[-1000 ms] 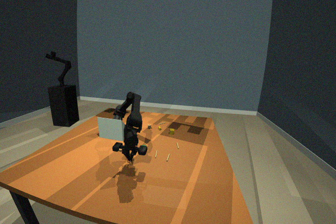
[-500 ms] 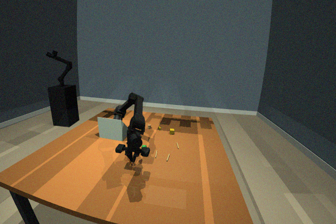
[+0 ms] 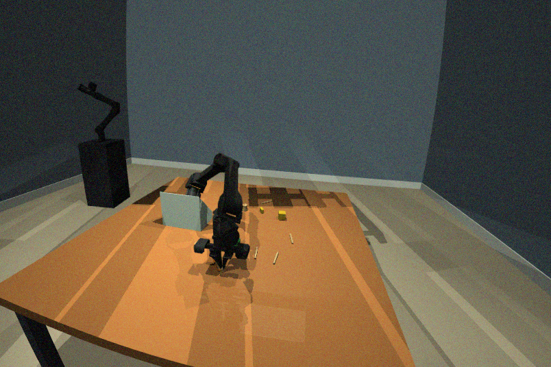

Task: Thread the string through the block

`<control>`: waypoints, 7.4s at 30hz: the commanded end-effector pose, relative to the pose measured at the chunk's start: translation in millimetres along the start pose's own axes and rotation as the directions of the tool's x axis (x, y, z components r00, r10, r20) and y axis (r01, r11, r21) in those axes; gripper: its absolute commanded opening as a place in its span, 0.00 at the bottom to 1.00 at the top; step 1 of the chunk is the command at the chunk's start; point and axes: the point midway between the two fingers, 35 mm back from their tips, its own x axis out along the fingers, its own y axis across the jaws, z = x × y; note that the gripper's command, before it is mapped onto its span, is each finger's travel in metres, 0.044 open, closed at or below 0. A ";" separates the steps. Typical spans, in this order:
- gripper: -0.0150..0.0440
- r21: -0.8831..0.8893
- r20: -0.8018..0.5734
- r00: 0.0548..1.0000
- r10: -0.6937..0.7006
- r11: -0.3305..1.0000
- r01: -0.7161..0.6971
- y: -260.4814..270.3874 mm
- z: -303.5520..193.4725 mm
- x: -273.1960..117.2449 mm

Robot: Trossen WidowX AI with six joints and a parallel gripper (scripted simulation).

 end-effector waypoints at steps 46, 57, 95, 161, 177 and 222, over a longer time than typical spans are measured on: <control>0.25 0.005 0.007 1.000 -0.004 1.000 0.004 -10.4 50.2 6.4; 0.25 0.006 0.008 1.000 -0.004 1.000 0.004 -10.0 64.3 6.6; 0.25 0.006 0.007 1.000 -0.003 1.000 0.003 -6.1 105.1 6.9; 0.46 0.511 0.004 1.000 -0.010 0.860 0.006 -7.7 160.7 -70.6; 0.46 0.875 0.020 1.000 -0.005 -0.484 -0.020 -6.8 189.0 -70.3; 0.46 0.057 0.030 1.000 -0.001 -0.998 -0.003 -6.7 206.9 -50.5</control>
